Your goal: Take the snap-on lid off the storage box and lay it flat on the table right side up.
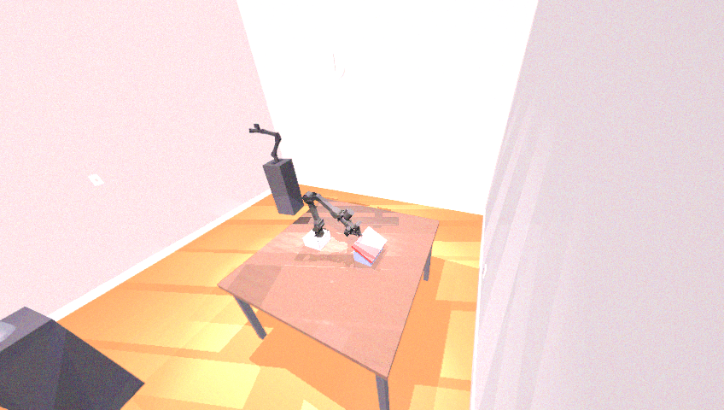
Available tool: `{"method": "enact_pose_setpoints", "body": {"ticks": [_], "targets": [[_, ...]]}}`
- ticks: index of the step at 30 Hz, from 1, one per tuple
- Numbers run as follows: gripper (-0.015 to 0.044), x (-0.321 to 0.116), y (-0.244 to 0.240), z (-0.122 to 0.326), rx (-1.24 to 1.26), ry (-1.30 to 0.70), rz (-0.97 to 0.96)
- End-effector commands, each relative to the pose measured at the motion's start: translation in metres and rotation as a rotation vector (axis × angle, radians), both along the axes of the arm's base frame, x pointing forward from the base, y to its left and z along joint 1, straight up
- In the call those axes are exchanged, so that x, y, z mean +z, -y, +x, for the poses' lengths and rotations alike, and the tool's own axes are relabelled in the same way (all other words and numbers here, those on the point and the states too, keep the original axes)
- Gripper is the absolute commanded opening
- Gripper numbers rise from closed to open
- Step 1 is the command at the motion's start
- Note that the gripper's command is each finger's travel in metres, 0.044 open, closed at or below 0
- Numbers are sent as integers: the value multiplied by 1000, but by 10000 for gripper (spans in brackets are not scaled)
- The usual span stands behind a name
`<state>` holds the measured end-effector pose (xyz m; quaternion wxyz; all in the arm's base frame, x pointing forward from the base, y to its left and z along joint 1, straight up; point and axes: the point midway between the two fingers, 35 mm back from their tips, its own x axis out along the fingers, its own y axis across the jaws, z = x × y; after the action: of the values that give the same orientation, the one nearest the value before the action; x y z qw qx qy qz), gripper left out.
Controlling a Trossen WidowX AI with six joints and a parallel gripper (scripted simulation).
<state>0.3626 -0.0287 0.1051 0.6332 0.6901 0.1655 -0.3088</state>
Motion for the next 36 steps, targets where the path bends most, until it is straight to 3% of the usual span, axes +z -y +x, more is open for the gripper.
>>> {"method": "enact_pose_setpoints", "body": {"ticks": [1, 36], "targets": [[0, 10, 0, 7, 5, 10, 1], [0, 56, 5, 25, 5, 12, 1]]}}
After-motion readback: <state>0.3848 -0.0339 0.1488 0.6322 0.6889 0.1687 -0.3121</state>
